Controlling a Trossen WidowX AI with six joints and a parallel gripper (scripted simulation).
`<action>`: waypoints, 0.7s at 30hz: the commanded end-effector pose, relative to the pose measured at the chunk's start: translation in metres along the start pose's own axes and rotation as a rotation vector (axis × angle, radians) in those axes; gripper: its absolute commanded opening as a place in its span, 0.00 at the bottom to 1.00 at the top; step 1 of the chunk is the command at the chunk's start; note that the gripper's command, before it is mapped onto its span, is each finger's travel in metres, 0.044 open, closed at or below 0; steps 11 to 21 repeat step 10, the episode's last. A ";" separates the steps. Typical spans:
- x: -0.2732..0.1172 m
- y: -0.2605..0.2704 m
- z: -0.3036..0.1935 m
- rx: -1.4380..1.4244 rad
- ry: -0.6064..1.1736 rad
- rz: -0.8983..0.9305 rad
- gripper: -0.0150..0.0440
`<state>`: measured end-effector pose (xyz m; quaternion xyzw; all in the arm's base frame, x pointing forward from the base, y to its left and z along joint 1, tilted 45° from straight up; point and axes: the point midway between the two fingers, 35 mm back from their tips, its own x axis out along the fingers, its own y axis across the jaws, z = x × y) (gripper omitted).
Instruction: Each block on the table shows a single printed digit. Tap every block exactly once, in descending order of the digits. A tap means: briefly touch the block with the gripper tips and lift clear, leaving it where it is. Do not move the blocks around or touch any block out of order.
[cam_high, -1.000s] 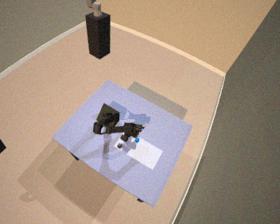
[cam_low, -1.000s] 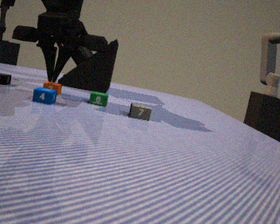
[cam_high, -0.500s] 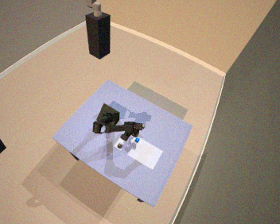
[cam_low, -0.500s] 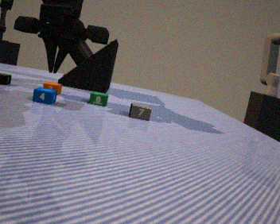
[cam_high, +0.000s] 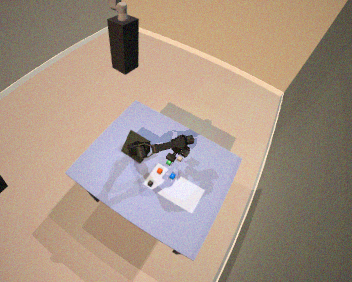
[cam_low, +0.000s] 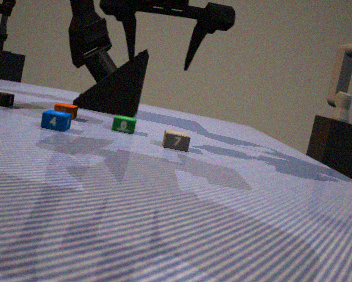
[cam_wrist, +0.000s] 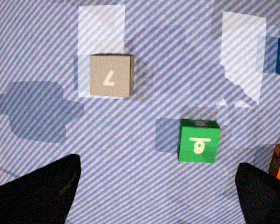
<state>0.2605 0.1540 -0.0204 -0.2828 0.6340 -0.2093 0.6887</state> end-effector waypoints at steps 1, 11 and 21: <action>-0.013 0.058 -0.016 -0.015 0.015 -0.021 0.93; -0.021 0.101 -0.035 -0.015 0.019 -0.047 0.93; -0.021 0.101 -0.035 -0.015 0.019 -0.047 0.93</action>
